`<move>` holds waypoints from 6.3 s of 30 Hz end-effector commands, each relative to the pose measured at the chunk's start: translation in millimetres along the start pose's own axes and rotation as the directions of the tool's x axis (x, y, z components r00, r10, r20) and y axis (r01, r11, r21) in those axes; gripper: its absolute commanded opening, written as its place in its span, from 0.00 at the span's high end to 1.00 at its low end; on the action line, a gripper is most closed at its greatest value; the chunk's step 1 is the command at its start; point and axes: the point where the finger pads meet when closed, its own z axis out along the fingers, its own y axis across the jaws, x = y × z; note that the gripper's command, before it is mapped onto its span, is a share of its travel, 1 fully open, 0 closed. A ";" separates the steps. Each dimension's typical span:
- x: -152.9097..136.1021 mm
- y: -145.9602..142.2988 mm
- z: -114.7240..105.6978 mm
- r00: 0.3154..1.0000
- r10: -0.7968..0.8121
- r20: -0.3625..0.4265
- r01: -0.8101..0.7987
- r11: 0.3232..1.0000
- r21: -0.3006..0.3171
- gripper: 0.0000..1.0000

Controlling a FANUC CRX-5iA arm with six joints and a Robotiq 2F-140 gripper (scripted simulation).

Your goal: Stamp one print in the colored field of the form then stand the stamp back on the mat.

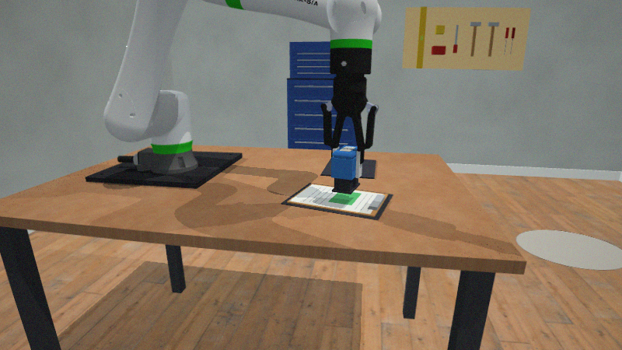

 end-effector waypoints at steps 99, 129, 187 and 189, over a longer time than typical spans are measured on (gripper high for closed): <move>-40.6 13.9 56.5 1.000 0.000 0.000 0.000 1.000 0.000 0.79; -40.6 13.9 25.9 1.000 0.000 0.000 0.000 1.000 0.000 0.79; -383.9 100.6 -0.2 0.958 -0.286 0.000 0.286 0.958 0.000 0.79; -375.9 98.9 -0.1 0.958 -0.286 0.000 0.286 0.958 0.000 0.79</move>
